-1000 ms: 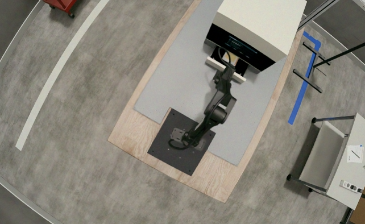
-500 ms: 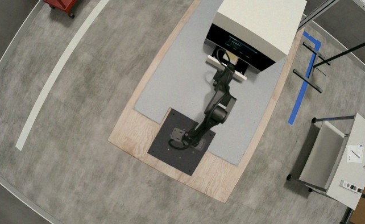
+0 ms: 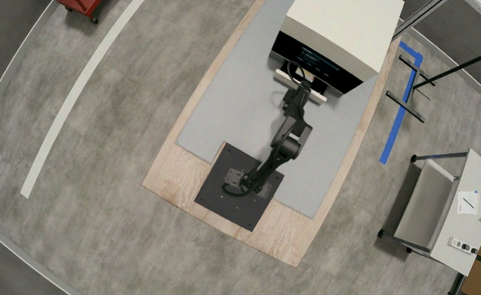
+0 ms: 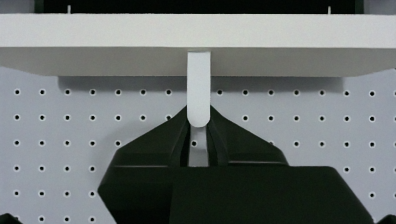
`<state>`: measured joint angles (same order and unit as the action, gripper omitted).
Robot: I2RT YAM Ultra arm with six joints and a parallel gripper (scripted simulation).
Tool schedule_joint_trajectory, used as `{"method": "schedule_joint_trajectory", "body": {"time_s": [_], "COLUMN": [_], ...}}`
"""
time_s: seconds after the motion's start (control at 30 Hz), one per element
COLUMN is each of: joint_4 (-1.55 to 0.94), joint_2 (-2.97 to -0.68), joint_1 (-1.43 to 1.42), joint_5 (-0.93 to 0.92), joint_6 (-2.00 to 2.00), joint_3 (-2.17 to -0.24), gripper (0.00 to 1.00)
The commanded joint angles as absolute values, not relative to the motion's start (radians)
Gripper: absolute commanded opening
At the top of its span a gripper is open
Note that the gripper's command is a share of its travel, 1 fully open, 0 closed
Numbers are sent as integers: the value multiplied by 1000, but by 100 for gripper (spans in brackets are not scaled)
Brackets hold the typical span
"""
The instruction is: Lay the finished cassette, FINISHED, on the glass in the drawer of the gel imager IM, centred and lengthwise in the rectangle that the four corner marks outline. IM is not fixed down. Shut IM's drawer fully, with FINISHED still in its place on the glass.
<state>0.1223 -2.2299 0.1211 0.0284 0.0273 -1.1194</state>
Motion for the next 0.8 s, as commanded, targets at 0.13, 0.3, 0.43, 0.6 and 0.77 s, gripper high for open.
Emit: {"method": "schedule_joint_trajectory", "body": {"time_s": [0.13, 0.3, 0.43, 0.6, 0.77], "joint_4": [145, 129, 126, 126, 126], "joint_2": [-2269, -2287, -2291, -2292, -2292], "joint_1": [130, 130, 130, 130, 130], "joint_5": [26, 26, 26, 26, 26], "joint_6": [29, 28, 28, 28, 28], "joint_3": [-1201, -1236, -1243, -1244, -1244], "gripper": [0, 0, 0, 0, 0]}}
